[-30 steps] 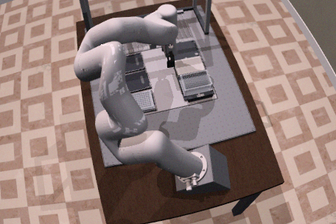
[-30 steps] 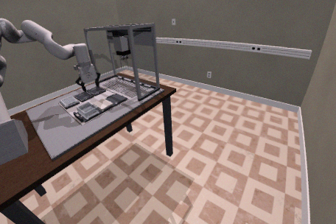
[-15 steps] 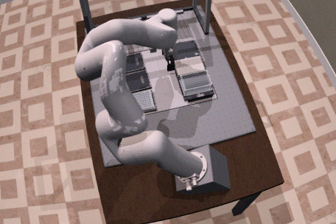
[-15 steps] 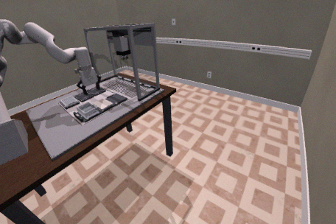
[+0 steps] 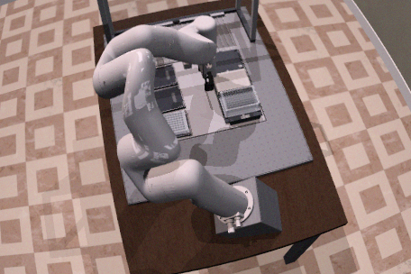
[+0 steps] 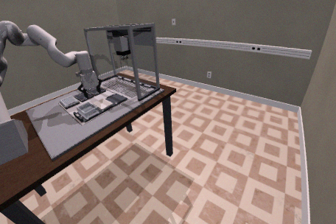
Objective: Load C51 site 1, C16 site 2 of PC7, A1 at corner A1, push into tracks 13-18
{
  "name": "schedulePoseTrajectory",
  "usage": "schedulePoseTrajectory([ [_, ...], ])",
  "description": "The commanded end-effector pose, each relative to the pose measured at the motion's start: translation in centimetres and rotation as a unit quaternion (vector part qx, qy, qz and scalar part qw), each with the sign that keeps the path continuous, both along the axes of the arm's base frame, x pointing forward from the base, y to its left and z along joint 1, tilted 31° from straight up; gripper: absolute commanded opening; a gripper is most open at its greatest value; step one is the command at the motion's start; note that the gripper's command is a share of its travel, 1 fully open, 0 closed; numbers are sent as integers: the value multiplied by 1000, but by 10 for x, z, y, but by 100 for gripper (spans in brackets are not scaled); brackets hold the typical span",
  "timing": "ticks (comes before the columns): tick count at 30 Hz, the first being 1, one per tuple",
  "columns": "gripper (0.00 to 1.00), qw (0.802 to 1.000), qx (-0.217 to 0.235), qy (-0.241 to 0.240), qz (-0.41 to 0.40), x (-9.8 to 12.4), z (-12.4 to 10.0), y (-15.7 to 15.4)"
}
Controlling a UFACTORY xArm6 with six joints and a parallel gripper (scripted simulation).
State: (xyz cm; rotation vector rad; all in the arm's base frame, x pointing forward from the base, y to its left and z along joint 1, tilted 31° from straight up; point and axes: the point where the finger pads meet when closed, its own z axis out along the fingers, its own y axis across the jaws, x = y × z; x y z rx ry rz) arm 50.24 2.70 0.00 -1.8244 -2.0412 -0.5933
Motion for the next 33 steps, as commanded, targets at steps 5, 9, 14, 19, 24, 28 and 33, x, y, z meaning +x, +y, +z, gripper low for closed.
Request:
schedulePoseTrajectory([
  [5,100,1000,0,-2,-1,2,-7,4],
  [9,100,1000,0,-2,-1,2,-13,8],
  [14,100,1000,0,-2,-1,2,-20,12],
  [19,100,1000,0,-2,-1,3,-24,15],
  [24,100,1000,0,-2,-1,3,-30,18],
  [28,100,1000,0,-2,-1,3,-30,18],
  [33,100,1000,0,-2,-1,3,-30,18],
])
